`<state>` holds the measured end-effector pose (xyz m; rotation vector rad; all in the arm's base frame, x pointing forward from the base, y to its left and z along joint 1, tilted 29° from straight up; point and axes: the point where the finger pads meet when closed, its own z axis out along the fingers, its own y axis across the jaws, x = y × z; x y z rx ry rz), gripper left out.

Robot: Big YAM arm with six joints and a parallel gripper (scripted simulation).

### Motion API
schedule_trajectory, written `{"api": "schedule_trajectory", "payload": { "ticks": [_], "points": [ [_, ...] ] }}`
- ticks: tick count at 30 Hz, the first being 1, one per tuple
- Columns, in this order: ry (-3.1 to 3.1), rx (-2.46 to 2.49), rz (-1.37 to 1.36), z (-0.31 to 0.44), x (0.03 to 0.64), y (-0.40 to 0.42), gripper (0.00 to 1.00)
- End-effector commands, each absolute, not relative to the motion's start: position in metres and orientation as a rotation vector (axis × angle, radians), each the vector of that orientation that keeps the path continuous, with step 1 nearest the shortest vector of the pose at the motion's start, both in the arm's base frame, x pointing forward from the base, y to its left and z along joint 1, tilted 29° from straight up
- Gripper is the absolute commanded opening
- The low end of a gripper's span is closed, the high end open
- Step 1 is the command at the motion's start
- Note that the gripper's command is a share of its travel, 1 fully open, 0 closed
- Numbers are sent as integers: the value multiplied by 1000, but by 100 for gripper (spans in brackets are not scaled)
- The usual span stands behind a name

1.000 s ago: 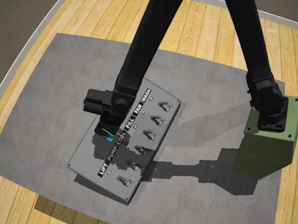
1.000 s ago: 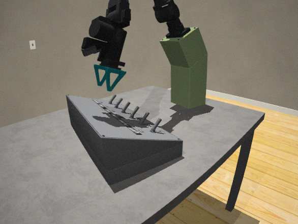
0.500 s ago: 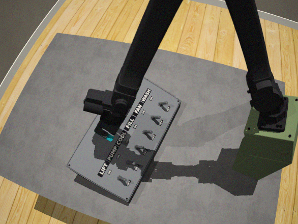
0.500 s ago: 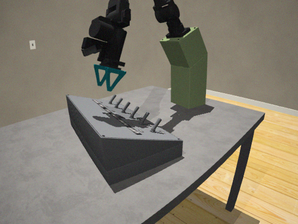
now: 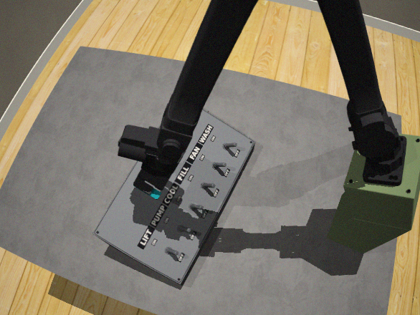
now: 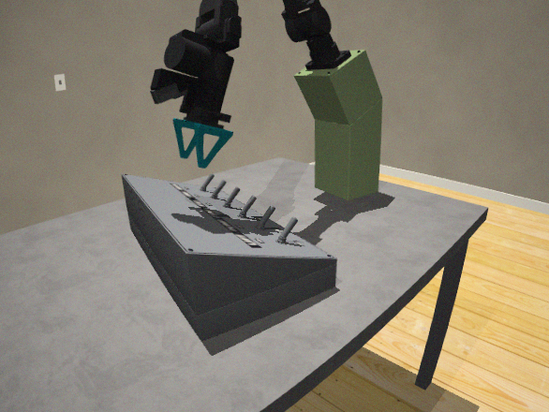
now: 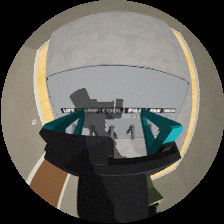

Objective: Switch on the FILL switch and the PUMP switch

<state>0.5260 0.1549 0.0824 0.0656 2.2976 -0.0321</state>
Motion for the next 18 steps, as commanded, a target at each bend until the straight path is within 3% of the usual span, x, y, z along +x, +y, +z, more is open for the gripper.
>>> {"api": "schedule_trajectory", "payload": {
  "ticks": [1, 18],
  "points": [
    [2243, 77, -15, 105, 532, 148, 100],
    [2242, 74, -21, 104, 529, 100, 100]
  ]
}}
